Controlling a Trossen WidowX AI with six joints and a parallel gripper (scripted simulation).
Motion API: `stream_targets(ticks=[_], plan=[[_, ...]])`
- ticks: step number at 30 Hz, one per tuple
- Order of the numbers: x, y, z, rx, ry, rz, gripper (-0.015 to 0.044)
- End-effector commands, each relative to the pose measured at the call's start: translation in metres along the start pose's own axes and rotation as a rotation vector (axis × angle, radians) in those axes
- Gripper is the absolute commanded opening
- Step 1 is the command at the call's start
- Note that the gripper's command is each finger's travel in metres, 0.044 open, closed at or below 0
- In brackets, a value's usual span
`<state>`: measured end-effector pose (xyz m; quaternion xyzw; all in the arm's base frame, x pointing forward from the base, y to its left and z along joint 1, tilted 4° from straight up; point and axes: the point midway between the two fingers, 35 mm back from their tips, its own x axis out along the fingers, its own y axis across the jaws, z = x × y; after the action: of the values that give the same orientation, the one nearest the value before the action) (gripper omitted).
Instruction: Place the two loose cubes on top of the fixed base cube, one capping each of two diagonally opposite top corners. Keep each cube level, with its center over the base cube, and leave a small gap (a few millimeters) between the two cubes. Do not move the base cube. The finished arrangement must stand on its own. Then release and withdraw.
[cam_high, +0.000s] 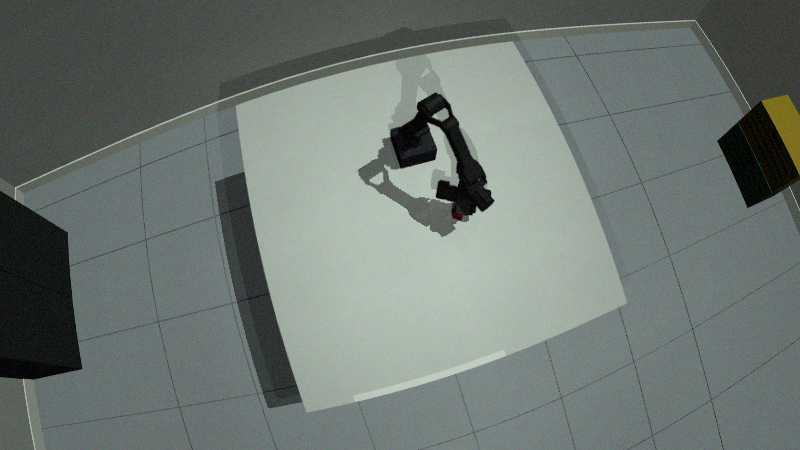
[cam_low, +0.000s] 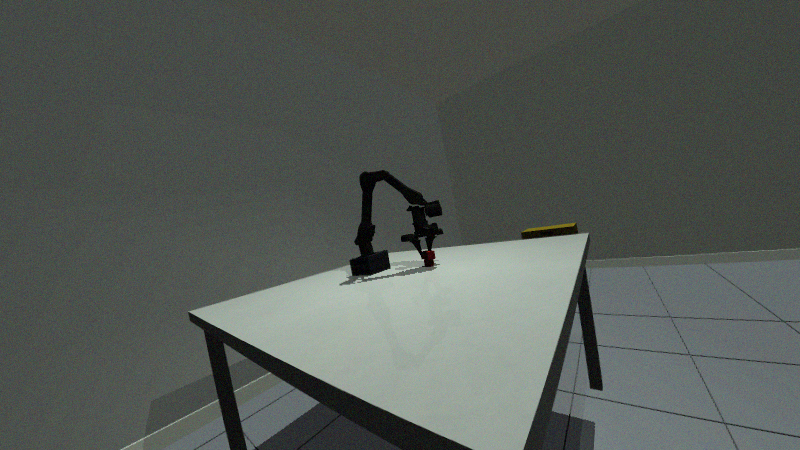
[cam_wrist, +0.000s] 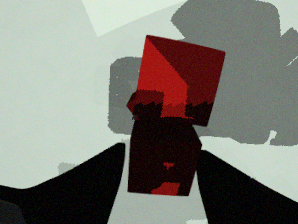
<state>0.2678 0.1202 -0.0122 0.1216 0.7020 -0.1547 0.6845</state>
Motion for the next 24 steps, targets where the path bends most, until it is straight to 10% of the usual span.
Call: stream_targets(ticks=[1,24], plan=[[0.001,0.0,0.0,-0.003,0.003,0.003,0.0205],[-0.05,0.0,0.0,0.0,0.0,0.0,0.0205]])
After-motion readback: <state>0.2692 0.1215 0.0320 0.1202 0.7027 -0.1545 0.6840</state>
